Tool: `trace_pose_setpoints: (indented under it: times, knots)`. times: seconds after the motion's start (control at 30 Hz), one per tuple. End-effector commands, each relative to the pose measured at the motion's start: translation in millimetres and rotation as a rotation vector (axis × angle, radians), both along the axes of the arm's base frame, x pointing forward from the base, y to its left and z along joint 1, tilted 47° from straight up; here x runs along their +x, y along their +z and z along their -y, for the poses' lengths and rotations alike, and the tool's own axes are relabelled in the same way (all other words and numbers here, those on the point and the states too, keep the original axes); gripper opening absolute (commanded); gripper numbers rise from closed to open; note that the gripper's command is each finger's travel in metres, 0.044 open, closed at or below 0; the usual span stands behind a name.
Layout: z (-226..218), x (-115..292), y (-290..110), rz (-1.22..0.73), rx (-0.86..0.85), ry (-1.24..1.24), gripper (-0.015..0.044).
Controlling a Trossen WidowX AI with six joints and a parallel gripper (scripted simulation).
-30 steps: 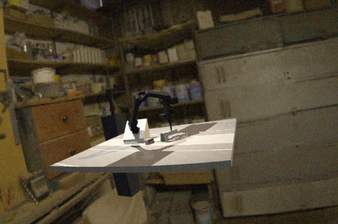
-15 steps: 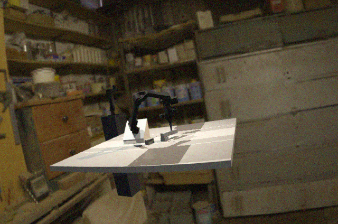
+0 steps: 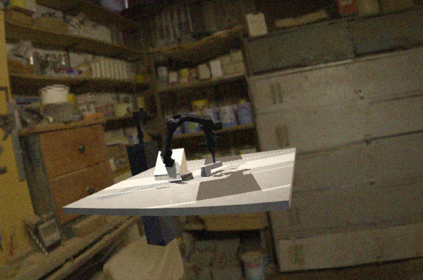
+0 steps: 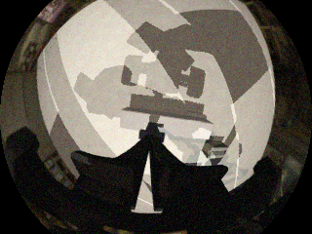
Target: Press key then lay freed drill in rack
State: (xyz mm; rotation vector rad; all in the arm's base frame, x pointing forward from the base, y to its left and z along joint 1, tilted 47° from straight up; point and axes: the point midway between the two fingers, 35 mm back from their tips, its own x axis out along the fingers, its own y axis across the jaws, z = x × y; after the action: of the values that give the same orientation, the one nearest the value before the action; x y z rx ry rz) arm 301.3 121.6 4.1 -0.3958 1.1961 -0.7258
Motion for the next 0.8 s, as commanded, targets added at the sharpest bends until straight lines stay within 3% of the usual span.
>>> trace_pose_setpoints:
  times: [0.0, 0.73, 0.77]
  knots:
    - [14.3, -3.5, -14.7, -0.034, -0.013, -0.032, 0.0]
    - [23.1, -2.0, -22.3, -0.034, -0.013, -0.032, 0.0]
    - [21.4, -1.8, -21.0, -0.034, -0.013, -0.032, 0.0026]
